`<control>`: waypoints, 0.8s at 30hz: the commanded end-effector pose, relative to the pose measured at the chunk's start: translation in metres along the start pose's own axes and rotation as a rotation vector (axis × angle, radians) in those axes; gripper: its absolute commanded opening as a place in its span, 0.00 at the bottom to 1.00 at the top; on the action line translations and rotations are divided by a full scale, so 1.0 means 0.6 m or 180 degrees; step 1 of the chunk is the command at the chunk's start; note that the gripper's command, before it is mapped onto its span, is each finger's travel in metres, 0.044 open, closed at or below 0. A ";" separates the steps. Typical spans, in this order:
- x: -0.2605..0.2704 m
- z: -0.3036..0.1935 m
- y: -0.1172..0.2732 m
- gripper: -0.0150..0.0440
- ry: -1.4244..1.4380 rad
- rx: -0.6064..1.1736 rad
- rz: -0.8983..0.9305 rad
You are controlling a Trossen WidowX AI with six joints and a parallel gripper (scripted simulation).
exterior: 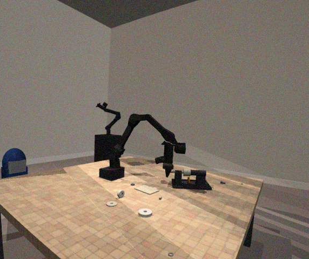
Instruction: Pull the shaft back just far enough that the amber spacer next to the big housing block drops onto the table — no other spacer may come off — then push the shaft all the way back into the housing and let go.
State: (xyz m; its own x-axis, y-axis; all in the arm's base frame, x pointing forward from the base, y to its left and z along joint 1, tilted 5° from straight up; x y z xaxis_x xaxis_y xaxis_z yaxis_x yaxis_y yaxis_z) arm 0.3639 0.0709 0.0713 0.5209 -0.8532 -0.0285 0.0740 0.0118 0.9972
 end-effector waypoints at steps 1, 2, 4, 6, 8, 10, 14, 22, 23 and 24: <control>0.000 -0.010 0.003 0.25 -0.0005 0.0064 0.0004; 0.000 -0.010 0.003 0.25 -0.0005 0.0064 0.0004; 0.001 -0.010 0.002 0.25 -0.0005 0.0064 0.0004; 0.001 -0.010 0.002 0.25 -0.0005 0.0064 0.0004; 0.001 -0.010 0.003 0.25 -0.0005 0.0064 0.0004; 0.001 -0.010 0.003 0.25 -0.0005 0.0064 0.0004; 0.000 -0.012 0.002 0.25 -0.0005 0.0064 0.0004; 0.001 -0.016 0.002 0.25 -0.0005 0.0065 0.0004; 0.001 -0.016 0.002 0.25 -0.0005 0.0065 0.0004; 0.001 -0.017 0.002 0.25 -0.0005 0.0065 0.0004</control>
State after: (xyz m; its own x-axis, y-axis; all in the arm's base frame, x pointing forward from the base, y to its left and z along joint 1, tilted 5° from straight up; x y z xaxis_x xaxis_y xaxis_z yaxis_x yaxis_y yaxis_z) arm 0.3689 0.0732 0.0713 0.5214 -0.8529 -0.0260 0.0676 0.0109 0.9977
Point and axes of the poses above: the point midway between the two fingers, 35 mm back from their tips, its own y axis back along the fingers, its own x axis across the jaws, z = x × y, the point moved 8 cm from there along y, back along the fingers, and after that the axes turned 8 degrees about y, right-handed, at the moved point
